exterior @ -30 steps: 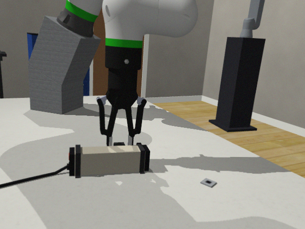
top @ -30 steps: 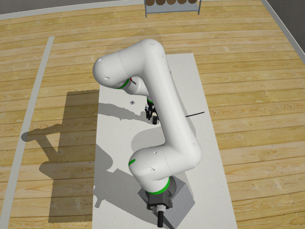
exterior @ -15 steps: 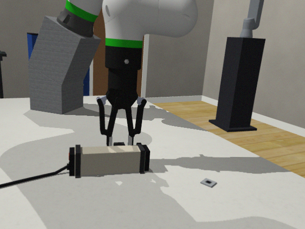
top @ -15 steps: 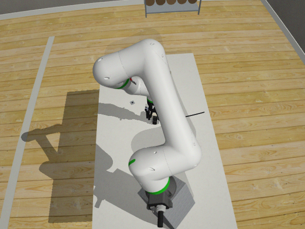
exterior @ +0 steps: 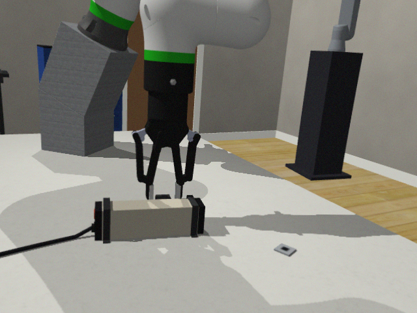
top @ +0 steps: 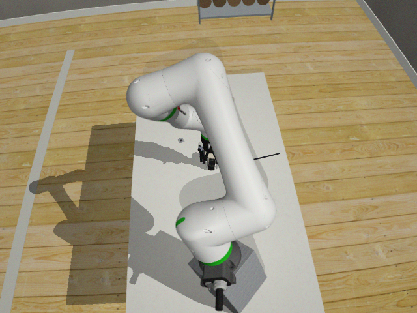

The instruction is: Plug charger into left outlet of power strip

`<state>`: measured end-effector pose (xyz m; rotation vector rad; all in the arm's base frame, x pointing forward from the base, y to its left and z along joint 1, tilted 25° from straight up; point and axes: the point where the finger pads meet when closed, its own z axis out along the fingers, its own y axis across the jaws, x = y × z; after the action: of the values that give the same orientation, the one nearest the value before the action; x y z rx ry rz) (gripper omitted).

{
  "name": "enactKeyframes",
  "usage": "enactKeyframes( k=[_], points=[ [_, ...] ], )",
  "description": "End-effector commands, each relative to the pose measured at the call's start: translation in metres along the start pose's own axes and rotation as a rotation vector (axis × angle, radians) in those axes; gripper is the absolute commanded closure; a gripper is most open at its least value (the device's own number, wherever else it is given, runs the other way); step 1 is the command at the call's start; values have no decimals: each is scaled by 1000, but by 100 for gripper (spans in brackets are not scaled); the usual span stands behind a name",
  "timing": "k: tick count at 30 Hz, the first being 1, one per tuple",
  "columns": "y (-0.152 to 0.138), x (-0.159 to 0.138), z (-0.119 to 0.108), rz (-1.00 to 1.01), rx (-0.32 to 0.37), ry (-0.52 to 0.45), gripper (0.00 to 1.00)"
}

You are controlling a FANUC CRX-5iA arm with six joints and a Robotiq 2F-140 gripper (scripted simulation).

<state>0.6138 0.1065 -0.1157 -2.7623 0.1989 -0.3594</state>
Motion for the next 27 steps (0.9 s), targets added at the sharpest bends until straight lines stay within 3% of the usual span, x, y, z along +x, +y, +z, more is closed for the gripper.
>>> enactKeyframes(
  k=[1,13,27],
  points=[
    [0,1,-5,0,0,2,62],
    [0,1,-30,0,0,2,62],
    [0,1,-80,0,0,2,62]
  ],
)
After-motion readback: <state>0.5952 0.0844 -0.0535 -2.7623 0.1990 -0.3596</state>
